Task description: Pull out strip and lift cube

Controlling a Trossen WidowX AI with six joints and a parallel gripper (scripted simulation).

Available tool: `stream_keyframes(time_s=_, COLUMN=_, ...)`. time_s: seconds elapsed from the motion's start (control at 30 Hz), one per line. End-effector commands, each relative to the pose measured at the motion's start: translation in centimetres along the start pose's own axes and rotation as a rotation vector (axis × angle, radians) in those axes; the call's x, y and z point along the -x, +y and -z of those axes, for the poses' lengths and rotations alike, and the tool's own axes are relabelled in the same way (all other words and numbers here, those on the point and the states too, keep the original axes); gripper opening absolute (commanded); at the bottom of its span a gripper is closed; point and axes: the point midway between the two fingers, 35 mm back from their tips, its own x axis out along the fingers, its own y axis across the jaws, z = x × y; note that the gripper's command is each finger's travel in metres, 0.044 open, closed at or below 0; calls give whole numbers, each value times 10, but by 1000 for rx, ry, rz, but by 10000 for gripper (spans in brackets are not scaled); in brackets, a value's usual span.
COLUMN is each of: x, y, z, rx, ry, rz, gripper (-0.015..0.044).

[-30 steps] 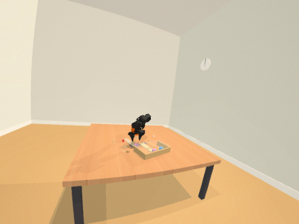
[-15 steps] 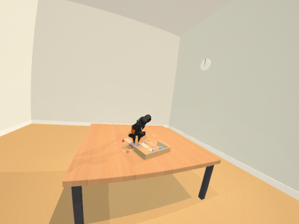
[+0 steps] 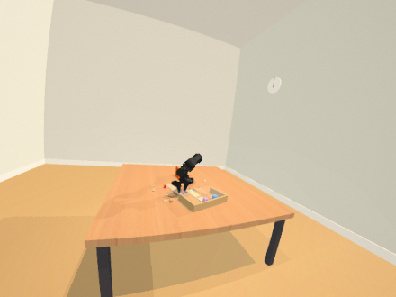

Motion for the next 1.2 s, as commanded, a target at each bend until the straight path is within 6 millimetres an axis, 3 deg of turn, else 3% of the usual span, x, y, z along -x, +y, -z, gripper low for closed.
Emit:
stream_keyframes(time_s=0.0, x=-9, y=1, z=1, rx=-10, ry=1, rz=-10, gripper=250)
stream_keyframes(time_s=0.3, x=-15, y=2, z=2, rx=-10, ry=3, rz=-13, gripper=250)
stream_keyframes(time_s=0.43, x=-12, y=1, z=0, rx=-1, ry=4, rz=-7, gripper=145)
stream_keyframes(time_s=0.7, x=-12, y=1, z=0, rx=-1, ry=4, rz=-7, gripper=92)
stream_keyframes(time_s=0.83, x=-11, y=2, z=2, rx=-1, ry=4, rz=-7, gripper=0)
stream_keyframes(time_s=1.17, x=12, y=19, z=23, rx=-7, ry=6, rz=-9, gripper=0)
